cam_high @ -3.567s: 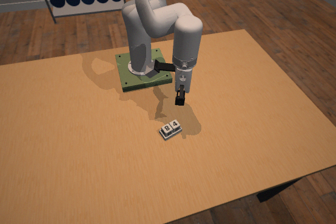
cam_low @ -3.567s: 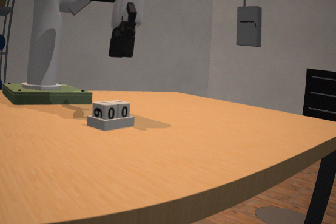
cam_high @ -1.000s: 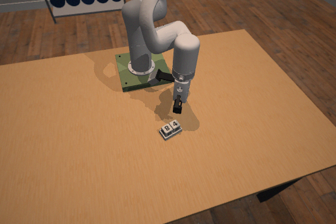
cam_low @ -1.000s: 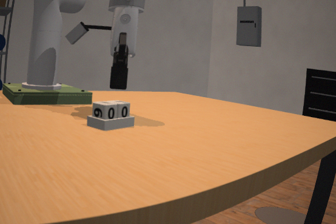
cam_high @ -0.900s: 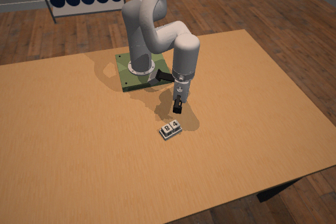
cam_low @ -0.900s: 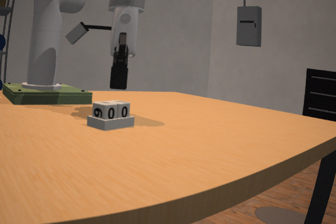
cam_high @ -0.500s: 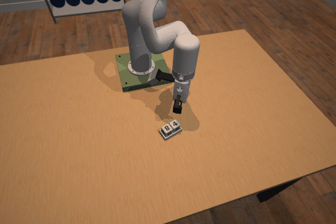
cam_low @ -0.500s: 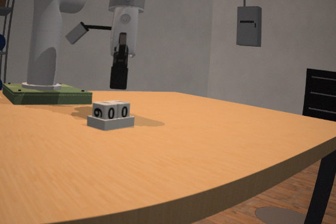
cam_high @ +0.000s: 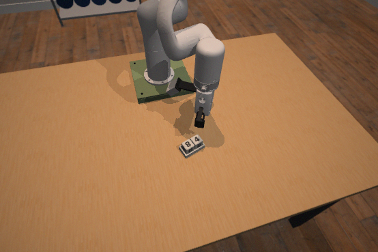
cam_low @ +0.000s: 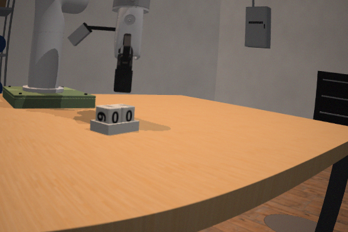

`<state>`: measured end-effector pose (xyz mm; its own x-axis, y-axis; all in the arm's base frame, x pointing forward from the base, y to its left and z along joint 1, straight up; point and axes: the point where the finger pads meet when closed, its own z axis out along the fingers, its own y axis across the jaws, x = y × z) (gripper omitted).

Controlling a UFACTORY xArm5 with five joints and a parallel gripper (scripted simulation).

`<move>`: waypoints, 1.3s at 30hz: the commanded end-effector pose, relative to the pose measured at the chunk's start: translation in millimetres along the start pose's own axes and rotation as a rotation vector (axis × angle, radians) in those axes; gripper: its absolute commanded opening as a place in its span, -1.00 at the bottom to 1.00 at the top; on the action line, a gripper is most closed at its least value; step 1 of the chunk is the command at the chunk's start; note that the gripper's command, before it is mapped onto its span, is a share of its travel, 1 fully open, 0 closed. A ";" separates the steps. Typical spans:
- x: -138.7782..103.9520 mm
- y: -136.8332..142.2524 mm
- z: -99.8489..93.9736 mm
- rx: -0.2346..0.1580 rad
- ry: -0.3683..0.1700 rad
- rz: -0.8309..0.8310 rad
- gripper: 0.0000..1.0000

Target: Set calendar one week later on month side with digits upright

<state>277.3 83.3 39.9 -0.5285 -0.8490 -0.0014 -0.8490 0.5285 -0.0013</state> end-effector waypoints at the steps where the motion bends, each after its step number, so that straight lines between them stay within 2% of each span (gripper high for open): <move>1: -0.9 -0.8 -0.8 0.002 -0.002 0.000 1.00; 16: -0.4 -1.3 -0.7 0.002 -0.002 0.000 1.00; 39: 20.6 -26.8 1.0 0.002 -0.002 0.000 1.00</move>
<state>287.2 53.5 38.4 -0.5293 -0.8484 -0.0013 -0.8484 0.5293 -0.0015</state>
